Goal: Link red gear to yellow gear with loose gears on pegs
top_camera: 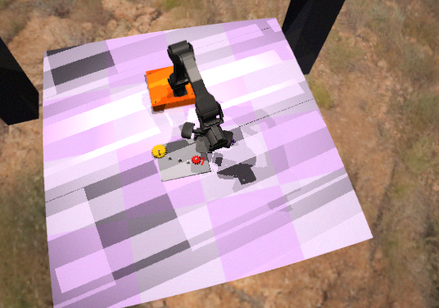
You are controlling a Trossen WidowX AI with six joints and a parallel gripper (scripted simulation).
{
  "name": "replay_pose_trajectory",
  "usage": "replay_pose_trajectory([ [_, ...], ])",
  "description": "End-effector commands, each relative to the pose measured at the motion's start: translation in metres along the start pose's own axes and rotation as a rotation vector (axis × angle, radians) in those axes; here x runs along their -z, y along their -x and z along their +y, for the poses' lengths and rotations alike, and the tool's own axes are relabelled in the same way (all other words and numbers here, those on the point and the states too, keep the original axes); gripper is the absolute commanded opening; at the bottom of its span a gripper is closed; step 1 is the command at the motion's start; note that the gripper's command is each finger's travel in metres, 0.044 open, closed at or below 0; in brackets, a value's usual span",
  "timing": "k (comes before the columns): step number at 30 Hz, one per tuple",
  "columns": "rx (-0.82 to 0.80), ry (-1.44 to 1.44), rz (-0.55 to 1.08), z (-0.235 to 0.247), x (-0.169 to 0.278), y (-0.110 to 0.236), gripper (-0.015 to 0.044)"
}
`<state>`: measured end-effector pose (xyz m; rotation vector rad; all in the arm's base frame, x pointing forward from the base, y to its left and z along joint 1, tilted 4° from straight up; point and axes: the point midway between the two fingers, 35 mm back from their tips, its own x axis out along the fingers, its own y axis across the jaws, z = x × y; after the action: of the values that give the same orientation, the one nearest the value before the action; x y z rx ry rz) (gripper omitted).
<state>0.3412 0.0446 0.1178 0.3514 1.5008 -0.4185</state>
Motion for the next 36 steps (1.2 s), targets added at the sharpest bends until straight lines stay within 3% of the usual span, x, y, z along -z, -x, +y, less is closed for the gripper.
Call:
replay_pose_trajectory([
  [1,0.009,0.003,0.005,-0.009,-0.005,-0.008,0.0000],
  [28,0.017,0.003,0.001,-0.066,-0.041,-0.047,0.0000],
  [36,0.017,0.003,0.001,-0.068,-0.041,-0.044,0.0000],
])
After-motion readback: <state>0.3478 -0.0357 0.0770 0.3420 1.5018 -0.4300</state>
